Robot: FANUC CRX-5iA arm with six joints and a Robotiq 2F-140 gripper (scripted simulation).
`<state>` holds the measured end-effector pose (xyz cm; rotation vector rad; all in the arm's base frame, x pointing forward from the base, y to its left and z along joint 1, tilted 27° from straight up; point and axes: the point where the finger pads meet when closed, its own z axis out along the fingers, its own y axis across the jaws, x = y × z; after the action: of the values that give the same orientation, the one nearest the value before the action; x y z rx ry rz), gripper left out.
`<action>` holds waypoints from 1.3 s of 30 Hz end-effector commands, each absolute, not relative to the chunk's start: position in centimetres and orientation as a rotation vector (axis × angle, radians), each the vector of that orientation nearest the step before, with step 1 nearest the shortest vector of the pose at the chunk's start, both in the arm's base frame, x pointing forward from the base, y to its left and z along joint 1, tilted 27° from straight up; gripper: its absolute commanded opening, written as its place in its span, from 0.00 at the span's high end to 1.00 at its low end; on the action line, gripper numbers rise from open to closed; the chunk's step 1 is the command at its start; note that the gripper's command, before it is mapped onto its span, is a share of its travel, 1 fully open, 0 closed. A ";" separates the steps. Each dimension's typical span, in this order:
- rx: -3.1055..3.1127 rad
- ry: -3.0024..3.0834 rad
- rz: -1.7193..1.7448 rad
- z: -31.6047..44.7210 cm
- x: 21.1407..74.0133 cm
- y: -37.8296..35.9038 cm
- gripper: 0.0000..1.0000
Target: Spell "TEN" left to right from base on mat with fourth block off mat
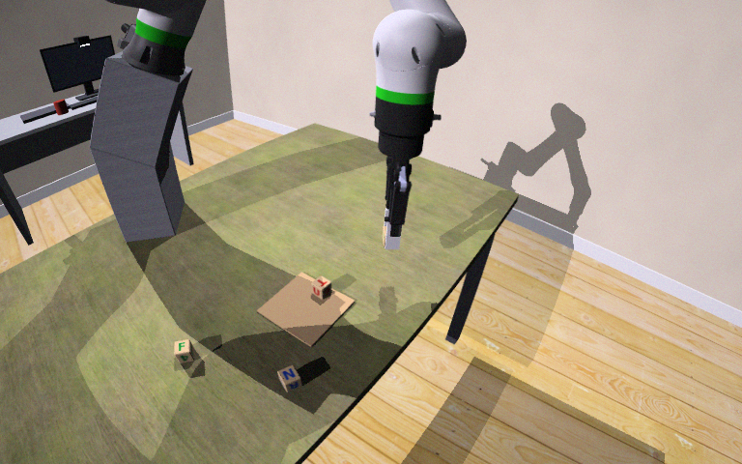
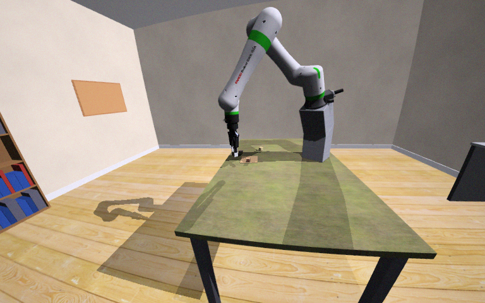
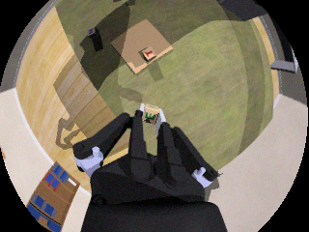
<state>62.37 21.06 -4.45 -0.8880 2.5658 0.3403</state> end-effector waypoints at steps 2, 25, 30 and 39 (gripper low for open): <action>-0.892 2.564 0.339 -4.4 62.4 21.0 0.84; -1.464 2.256 0.198 -9.2 58.9 11.7 0.84; -1.576 2.171 0.165 -10.1 58.0 9.9 0.84; -1.727 2.043 0.116 -11.4 56.5 7.5 0.84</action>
<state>57.07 8.56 -10.88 -1.6693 2.1334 0.1062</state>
